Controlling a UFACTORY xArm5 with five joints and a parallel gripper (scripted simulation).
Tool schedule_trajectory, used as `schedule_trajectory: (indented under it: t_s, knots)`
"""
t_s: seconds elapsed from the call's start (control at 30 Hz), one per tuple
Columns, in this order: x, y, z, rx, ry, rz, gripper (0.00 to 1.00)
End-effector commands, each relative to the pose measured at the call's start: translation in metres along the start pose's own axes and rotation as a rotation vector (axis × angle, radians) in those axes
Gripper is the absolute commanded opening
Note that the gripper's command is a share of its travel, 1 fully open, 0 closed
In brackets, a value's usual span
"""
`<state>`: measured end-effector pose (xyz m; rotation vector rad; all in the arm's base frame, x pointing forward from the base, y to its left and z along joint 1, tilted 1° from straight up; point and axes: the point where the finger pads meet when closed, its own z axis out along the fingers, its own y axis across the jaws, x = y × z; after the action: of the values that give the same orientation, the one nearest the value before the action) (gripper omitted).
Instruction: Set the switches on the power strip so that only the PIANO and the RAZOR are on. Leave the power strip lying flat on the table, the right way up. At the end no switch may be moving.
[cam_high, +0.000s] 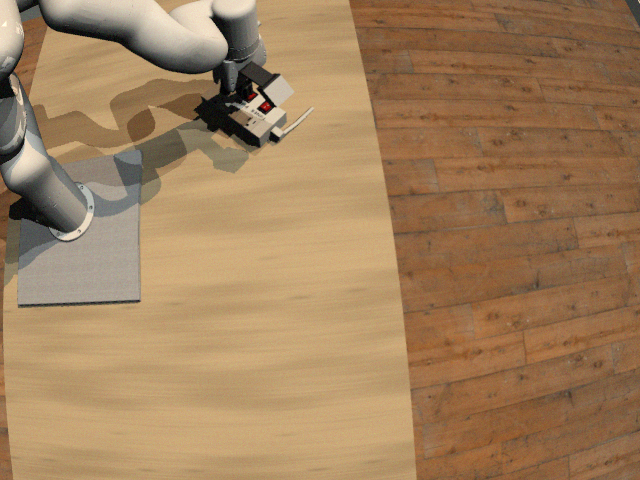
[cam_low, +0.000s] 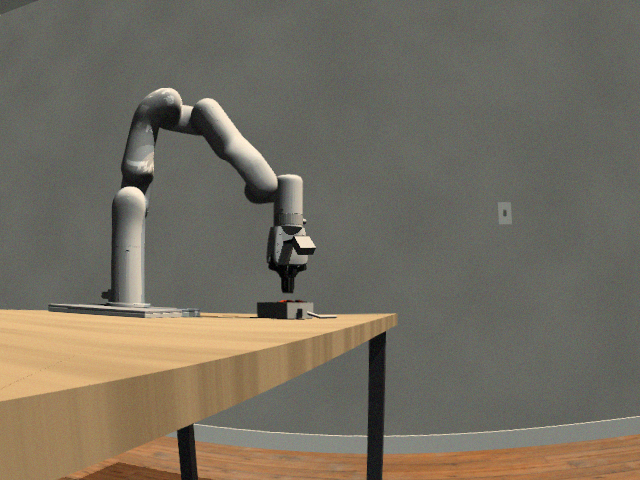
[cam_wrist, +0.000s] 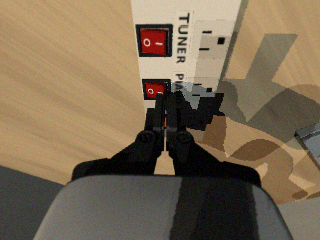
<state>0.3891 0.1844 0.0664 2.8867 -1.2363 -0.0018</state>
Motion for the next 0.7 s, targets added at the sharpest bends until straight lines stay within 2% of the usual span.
schedule_trajectory:
  t_s: [0.0, 0.67]
  knots:
    - [0.0005, -0.0012, 0.0046, 0.003, 0.001, 0.0, 0.0]
    - [0.0006, -0.0012, 0.0137, 0.003, 0.001, 0.0, 0.0]
